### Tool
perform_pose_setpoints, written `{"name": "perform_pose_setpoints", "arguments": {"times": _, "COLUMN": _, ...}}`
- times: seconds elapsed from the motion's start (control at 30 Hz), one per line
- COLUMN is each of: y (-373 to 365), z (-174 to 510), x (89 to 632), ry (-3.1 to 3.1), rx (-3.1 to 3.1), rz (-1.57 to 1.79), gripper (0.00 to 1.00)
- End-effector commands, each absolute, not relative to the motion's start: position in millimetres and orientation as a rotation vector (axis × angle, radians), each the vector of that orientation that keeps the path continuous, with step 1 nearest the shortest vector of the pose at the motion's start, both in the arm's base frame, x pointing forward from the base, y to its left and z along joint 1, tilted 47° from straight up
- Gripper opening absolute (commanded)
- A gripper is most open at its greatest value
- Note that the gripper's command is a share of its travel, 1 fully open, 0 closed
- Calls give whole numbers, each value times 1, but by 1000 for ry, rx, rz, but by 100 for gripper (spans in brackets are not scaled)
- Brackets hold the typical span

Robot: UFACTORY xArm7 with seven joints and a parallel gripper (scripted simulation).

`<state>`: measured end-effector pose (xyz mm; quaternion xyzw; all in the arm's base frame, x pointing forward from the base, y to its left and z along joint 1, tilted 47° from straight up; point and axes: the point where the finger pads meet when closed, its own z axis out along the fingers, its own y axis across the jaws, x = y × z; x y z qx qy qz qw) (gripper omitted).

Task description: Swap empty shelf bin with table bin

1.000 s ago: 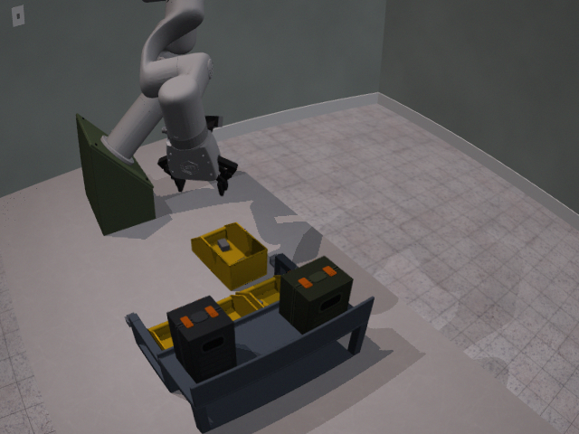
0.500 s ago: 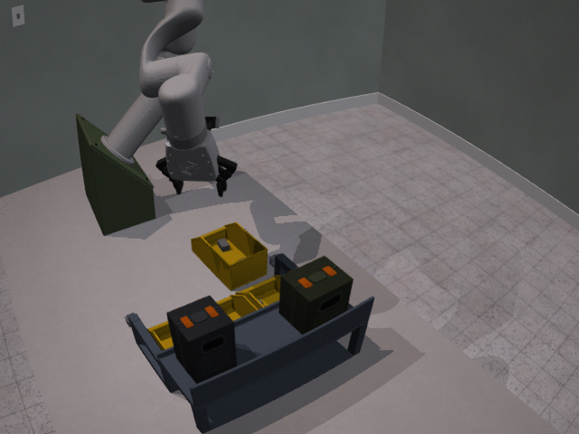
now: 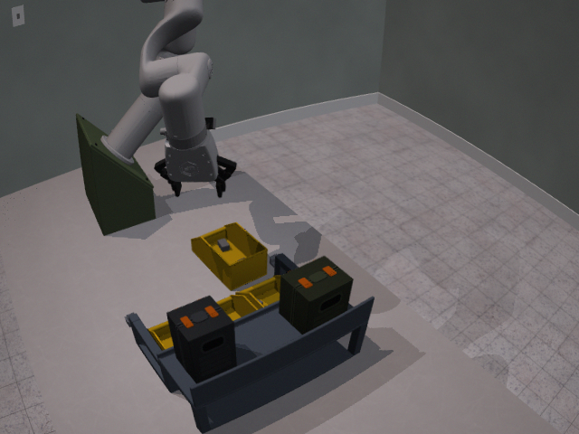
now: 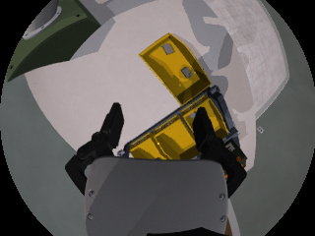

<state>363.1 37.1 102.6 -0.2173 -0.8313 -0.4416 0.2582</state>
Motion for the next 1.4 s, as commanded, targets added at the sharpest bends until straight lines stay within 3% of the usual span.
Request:
{"name": "perform_pose_setpoints", "arguments": {"times": 0.0, "y": 32, "z": 99, "x": 369, "ry": -2312, "rx": -546, "rz": -1213, "gripper": 100}}
{"name": "perform_pose_setpoints", "arguments": {"times": 1.37, "y": 22, "z": 91, "x": 381, "ry": -2440, "rx": -430, "rz": -1241, "gripper": 100}}
